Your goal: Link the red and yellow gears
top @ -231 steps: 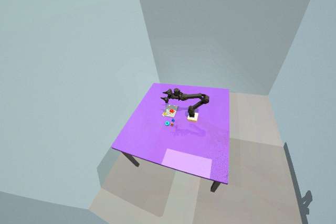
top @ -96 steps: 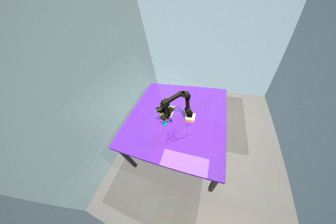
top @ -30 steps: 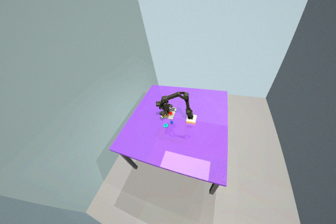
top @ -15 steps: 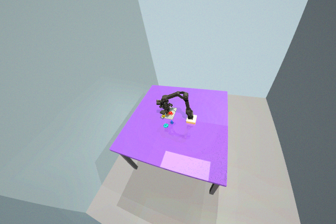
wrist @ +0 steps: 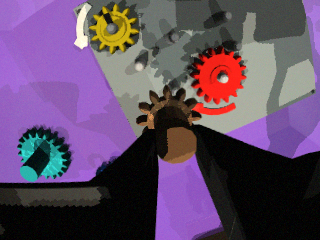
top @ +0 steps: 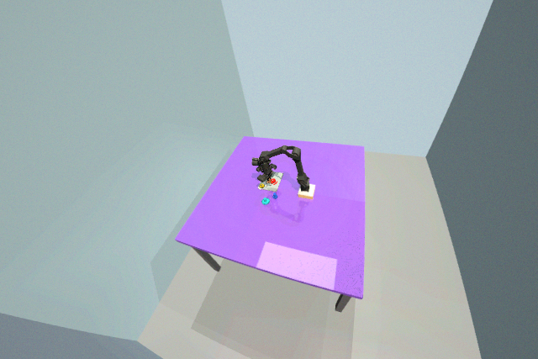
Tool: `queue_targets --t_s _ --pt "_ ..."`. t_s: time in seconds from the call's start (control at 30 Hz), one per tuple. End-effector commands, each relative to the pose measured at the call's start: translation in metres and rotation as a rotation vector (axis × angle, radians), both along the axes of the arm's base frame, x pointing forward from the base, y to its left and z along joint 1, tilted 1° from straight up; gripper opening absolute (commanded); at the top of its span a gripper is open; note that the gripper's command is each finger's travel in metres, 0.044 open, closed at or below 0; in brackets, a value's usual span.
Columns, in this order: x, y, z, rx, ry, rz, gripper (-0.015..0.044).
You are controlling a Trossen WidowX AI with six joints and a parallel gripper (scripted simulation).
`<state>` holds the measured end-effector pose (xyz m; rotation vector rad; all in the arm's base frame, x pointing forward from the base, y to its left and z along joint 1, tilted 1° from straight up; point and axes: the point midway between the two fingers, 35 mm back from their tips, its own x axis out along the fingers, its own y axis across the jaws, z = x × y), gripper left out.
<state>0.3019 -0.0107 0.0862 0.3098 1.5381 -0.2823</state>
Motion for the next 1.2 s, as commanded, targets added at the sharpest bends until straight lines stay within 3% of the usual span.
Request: queue_targets --t_s 0.0,0.83,1.17 --pt "0.001 -0.009 -0.005 -0.004 0.003 0.008 0.0" --pt "0.001 -0.012 -0.004 -0.004 0.003 0.012 0.0" --pt "0.001 -0.012 -0.015 -0.006 0.001 0.183 0.0"
